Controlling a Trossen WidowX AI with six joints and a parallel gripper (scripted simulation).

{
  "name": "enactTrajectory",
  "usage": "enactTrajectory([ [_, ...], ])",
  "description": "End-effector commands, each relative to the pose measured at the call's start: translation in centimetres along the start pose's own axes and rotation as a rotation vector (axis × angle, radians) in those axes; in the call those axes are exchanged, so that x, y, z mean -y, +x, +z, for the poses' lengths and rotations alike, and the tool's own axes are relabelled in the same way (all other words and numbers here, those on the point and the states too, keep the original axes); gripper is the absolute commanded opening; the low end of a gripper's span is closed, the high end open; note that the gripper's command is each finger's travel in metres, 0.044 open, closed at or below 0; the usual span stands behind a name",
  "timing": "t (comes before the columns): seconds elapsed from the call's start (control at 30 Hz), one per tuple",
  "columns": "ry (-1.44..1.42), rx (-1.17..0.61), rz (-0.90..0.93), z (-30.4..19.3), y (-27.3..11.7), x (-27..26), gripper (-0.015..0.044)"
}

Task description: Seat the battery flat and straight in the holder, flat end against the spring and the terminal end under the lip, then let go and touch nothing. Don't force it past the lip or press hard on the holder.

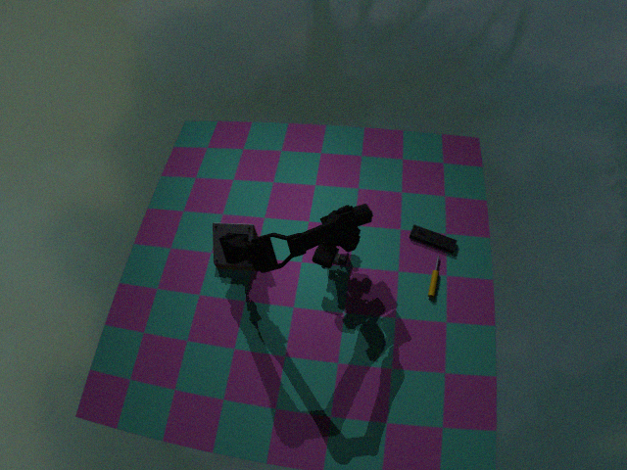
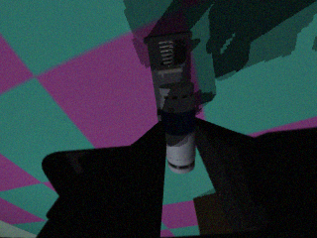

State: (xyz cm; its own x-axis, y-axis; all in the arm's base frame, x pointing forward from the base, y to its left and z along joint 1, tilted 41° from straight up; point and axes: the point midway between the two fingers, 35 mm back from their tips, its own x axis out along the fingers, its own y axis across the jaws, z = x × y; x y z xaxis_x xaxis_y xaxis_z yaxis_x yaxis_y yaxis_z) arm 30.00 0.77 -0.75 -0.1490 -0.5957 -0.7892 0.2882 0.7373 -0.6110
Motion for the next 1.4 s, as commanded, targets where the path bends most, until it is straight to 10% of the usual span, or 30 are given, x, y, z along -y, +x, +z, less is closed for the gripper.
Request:
enactTrajectory([
  [0.0,-0.006,-0.076,0.001,0.0,1.1,-0.1,0.0079],
  [1.37,-0.003,-0.343,-0.01,1.2,2.7,-0.1,0.0079],
])
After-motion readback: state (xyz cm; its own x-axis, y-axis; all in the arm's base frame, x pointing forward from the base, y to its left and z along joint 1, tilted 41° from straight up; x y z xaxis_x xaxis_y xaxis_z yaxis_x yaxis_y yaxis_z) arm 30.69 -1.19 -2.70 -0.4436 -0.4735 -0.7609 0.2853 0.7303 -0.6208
